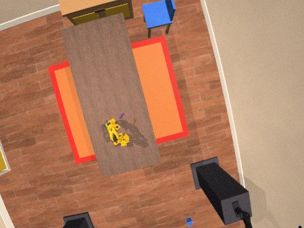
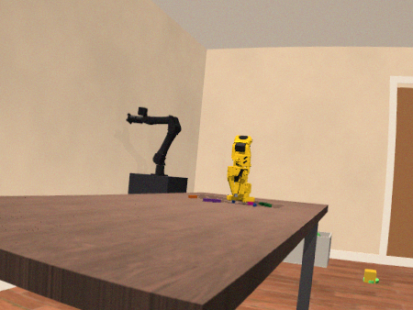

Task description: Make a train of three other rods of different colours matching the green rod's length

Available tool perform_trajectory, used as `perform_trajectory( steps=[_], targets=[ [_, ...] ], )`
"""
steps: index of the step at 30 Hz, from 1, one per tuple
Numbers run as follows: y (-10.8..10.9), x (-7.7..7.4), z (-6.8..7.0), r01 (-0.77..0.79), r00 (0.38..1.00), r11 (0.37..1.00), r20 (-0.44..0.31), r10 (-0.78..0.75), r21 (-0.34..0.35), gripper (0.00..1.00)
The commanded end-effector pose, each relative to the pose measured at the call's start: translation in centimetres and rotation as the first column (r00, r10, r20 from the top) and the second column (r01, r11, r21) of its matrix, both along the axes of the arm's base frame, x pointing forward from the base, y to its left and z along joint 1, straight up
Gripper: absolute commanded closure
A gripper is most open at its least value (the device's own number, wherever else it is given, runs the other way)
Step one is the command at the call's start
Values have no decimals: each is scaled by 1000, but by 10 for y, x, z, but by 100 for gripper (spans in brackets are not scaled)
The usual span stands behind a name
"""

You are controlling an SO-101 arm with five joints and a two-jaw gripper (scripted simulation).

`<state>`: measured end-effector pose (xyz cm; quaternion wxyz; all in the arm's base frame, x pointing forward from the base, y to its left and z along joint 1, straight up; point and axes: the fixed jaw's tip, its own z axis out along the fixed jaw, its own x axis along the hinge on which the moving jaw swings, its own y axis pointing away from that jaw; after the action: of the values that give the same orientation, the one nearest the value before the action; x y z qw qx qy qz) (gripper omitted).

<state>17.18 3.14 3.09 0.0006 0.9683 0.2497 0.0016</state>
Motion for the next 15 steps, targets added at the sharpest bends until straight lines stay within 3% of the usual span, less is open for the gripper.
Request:
perform_trajectory(
  steps=[1,15],
  targets=[
    [3,8,4,-10,998,1000,61,9,15,100],
    [3,9,-5,-10,998,1000,61,9,15,100]
  ],
)
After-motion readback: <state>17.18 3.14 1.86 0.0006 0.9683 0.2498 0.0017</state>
